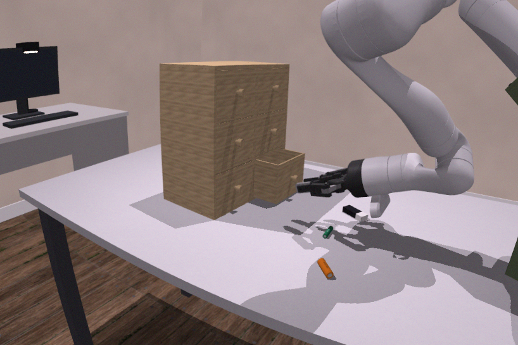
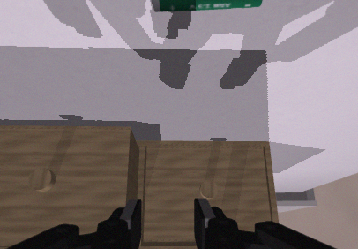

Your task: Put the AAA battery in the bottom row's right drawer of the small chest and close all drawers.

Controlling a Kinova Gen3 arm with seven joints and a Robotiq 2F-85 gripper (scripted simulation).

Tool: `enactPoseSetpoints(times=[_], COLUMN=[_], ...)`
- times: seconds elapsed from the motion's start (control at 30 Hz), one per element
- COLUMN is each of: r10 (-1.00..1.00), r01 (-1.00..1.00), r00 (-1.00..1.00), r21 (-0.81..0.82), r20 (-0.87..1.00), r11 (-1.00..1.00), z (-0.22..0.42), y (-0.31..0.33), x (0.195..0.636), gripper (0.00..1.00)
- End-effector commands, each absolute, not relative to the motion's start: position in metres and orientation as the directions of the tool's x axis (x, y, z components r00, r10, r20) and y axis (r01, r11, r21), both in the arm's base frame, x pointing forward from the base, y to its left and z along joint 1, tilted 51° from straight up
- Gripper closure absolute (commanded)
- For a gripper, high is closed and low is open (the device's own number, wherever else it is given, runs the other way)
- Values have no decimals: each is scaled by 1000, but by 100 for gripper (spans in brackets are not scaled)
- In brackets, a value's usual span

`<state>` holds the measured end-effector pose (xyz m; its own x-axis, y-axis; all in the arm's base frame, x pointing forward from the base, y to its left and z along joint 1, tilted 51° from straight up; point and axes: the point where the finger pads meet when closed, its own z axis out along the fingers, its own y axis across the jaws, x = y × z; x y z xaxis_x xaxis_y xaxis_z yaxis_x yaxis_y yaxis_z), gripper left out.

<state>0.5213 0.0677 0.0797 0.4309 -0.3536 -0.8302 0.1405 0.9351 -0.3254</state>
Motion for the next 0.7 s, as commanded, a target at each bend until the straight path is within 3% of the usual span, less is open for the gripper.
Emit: enactPoseSetpoints(times=[0.0, 0.67], r10=[-343, -343], r01=[132, 132], r00=[436, 436], r21=[-318, -318], r20=[-832, -832], r11=[939, 939], z=[80, 72], y=[76, 110], x=[521, 512], gripper=[67, 67])
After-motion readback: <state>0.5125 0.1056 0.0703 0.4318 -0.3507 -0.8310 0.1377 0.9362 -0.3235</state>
